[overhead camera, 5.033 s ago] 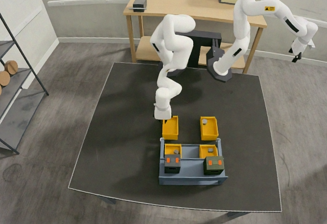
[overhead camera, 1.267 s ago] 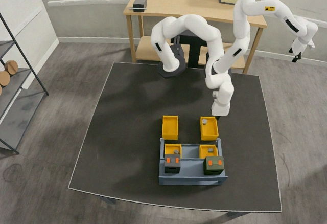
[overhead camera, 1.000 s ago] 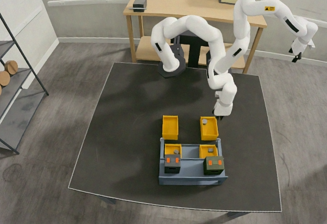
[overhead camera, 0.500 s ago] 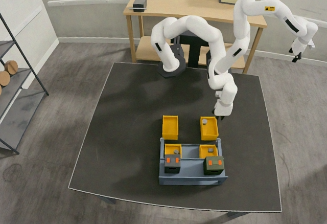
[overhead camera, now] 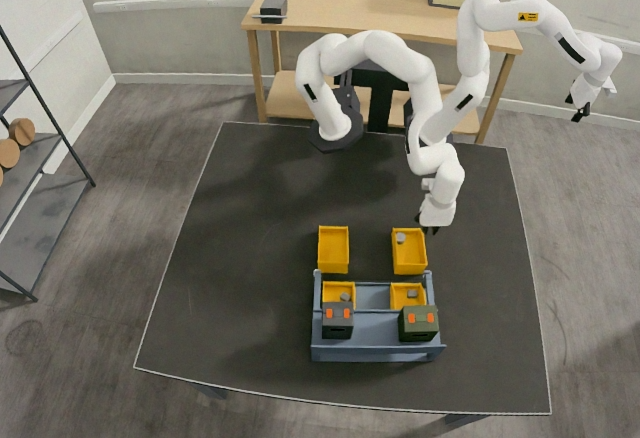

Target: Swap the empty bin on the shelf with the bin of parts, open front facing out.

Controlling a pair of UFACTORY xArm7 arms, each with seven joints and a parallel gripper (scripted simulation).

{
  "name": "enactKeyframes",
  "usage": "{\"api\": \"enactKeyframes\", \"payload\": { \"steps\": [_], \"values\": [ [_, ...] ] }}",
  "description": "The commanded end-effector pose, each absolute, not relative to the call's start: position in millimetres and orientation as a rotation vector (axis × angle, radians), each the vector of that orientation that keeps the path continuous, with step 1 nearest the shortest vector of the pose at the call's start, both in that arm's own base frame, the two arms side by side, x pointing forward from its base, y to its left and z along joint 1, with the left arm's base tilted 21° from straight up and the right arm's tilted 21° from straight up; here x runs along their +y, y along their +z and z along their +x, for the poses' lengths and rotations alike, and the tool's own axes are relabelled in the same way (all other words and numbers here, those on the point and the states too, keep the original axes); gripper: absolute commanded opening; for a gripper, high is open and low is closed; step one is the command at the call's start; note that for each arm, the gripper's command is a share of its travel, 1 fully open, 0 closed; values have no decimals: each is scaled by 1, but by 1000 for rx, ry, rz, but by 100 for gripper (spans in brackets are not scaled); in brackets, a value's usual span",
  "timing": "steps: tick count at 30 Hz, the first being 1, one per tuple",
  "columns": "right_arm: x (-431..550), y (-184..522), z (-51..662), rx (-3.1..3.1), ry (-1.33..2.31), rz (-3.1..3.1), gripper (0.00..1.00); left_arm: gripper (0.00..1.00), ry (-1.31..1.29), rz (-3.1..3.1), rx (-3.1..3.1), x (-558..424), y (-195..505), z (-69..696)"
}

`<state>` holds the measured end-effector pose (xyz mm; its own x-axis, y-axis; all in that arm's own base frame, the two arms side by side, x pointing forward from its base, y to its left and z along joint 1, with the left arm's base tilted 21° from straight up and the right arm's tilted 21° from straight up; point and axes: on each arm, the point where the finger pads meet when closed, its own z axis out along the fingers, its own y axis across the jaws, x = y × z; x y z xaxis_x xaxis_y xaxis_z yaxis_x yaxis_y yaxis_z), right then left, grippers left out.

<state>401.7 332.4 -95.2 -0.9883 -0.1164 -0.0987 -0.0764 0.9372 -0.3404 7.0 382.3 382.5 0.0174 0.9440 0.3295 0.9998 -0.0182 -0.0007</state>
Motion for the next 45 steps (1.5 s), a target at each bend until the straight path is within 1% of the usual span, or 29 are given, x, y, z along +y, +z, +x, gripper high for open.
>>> {"api": "enactKeyframes", "payload": {
  "steps": [1,25,45],
  "values": [
    [335,-93,403,2973,-509,-150,27,100,-353,-2056,-2020,383,384,7],
    [330,-107,405,2973,-509,-150,27,100,-353,-2056,-2020,383,384,7],
    [318,-141,410,2973,-509,-150,27,100,-353,-2056,-2020,383,384,7]
  ]
}}
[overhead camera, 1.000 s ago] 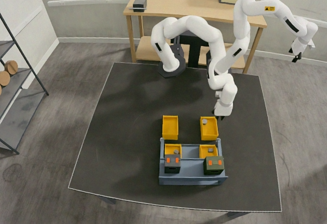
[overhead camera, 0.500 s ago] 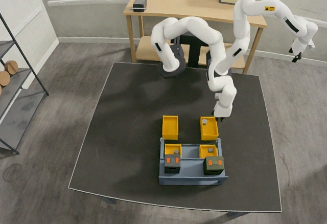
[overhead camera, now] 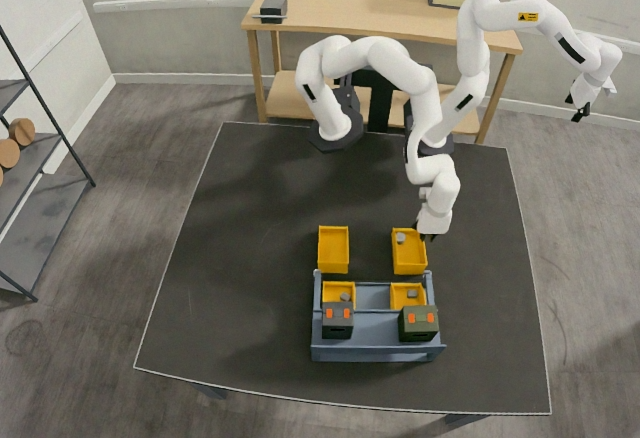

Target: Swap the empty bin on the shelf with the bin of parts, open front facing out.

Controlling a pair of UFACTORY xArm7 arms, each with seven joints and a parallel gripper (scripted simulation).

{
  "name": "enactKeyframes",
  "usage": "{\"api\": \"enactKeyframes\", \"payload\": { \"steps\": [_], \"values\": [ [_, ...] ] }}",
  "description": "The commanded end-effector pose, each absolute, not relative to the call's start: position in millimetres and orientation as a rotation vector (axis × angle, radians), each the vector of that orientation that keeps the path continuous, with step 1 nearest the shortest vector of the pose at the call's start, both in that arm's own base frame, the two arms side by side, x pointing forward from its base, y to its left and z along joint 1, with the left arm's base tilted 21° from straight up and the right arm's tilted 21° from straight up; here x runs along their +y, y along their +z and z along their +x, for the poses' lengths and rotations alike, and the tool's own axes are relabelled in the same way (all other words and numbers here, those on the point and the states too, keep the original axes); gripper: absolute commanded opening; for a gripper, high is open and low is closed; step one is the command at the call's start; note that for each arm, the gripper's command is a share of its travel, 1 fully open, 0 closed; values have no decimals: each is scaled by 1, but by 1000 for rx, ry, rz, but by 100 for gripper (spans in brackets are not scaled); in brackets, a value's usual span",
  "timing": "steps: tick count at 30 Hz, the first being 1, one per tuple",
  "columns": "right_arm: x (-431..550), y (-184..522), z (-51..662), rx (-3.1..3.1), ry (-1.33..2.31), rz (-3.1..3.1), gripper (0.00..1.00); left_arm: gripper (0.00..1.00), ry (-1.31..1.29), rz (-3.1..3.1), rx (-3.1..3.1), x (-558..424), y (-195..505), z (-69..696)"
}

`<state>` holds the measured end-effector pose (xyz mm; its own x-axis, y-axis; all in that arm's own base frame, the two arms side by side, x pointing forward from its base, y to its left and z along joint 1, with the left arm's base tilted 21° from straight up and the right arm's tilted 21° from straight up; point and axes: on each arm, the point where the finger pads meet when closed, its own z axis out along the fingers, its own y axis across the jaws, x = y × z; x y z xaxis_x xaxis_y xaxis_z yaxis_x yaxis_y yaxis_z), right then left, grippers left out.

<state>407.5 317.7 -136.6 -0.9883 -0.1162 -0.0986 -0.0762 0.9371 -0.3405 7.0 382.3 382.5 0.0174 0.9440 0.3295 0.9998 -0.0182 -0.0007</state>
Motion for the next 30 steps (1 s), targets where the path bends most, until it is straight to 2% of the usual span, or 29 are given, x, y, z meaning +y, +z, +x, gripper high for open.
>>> {"api": "enactKeyframes", "payload": {
  "steps": [1,30],
  "values": [
    [318,-143,410,2973,-509,-150,27,100,-353,-2056,-2020,383,384,7],
    [313,-157,412,2973,-509,-150,27,100,-353,-2056,-2020,383,384,7]
  ]
}}
